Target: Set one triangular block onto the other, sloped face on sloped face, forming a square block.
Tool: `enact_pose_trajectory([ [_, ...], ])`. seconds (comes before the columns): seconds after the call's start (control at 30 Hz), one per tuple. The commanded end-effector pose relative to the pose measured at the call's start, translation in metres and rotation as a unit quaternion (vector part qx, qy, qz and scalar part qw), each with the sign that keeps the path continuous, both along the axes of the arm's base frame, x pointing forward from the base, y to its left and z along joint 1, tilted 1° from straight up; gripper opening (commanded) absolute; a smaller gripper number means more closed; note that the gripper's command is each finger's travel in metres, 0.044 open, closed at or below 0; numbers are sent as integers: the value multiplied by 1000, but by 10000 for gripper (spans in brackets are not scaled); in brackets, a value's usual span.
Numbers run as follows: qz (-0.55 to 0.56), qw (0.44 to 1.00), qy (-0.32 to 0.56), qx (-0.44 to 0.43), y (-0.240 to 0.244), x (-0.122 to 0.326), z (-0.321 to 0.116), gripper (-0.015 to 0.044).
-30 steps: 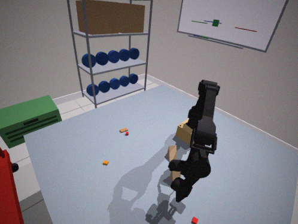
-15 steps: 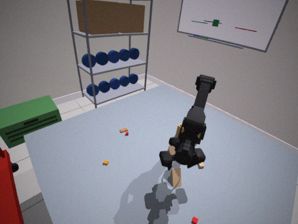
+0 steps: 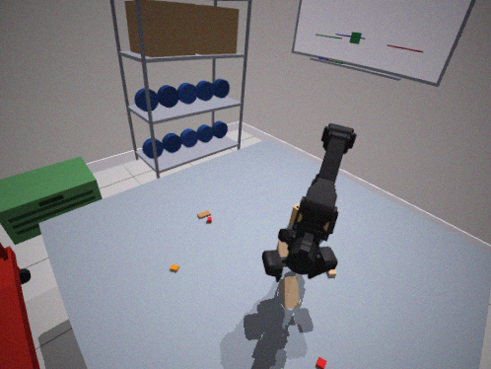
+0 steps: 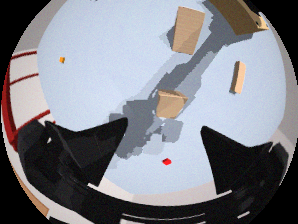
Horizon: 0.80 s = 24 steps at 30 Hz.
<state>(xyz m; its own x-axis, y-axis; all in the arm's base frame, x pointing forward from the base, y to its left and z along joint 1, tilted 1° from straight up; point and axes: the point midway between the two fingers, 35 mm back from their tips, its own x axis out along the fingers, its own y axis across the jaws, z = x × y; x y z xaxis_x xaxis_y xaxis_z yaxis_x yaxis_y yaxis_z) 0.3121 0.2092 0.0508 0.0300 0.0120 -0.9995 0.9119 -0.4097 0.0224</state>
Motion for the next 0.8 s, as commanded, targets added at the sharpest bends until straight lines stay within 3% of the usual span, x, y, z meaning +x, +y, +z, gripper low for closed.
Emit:
enact_pose_trajectory([
  [0.0, -3, 1000, 6, -2, -1, -2, -11, 440],
  [0.77, -3, 1000, 6, -2, 0, -2, -48, 440],
])
